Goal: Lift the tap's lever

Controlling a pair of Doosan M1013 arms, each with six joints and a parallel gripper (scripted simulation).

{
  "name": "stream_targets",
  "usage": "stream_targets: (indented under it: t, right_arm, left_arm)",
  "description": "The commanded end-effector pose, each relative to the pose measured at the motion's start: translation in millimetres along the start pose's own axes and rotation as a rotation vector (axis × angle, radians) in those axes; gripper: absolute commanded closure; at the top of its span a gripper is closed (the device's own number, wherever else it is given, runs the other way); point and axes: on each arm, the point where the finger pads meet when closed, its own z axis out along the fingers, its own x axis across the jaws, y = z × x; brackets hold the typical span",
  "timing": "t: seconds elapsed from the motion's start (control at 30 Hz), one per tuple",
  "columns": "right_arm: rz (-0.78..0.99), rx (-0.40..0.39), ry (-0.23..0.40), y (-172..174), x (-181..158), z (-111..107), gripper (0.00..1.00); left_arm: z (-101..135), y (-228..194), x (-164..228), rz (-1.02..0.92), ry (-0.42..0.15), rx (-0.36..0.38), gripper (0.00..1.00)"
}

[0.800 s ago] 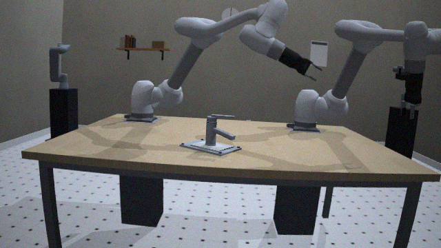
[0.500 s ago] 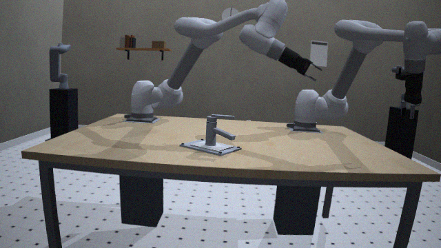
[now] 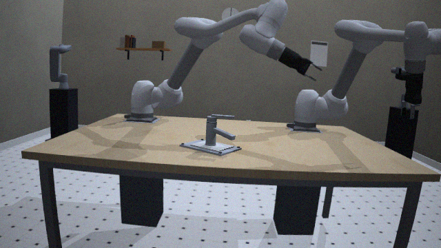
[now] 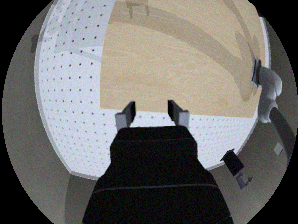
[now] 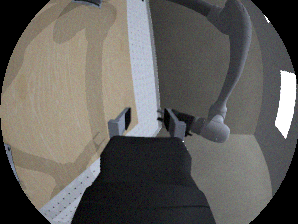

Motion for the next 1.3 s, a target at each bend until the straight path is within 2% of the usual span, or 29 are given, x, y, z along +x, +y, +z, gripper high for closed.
stream_targets:
  t: [0.0,0.3,0.57,0.8,0.87,1.03,1.27]
  right_arm:
    - [-0.001,0.0,0.002,-0.2,2.0,-1.0,0.0]
    - [-0.001,0.0,0.002,-0.2,2.0,-1.0,0.0]
    - [-0.001,0.0,0.002,-0.2,2.0,-1.0,0.0]
    - [-0.001,0.0,0.002,-0.2,2.0,-1.0,0.0]
    - [-0.001,0.0,0.002,-0.2,2.0,-1.0,0.0]
    - [-0.001,0.0,0.002,-0.2,2.0,-1.0,0.0]
    - [-0.001,0.0,0.002,-0.2,2.0,-1.0,0.0]
  left_arm:
    - [0.3,4.4,2.4,0.001,0.002,0.001,0.0]
    - [13.1,32.9,19.8,0.009,0.027,0.014,0.0]
    - [44.6,99.4,69.1,0.03,0.085,0.055,0.0]
    - [84.8,176.2,146.5,0.058,0.154,0.126,0.0]
    - [84.8,176.2,146.5,0.058,0.154,0.126,0.0]
    - [117.4,229.9,222.5,0.081,0.201,0.202,0.0]
    - [153.8,275.8,327.0,0.115,0.245,0.343,0.0]
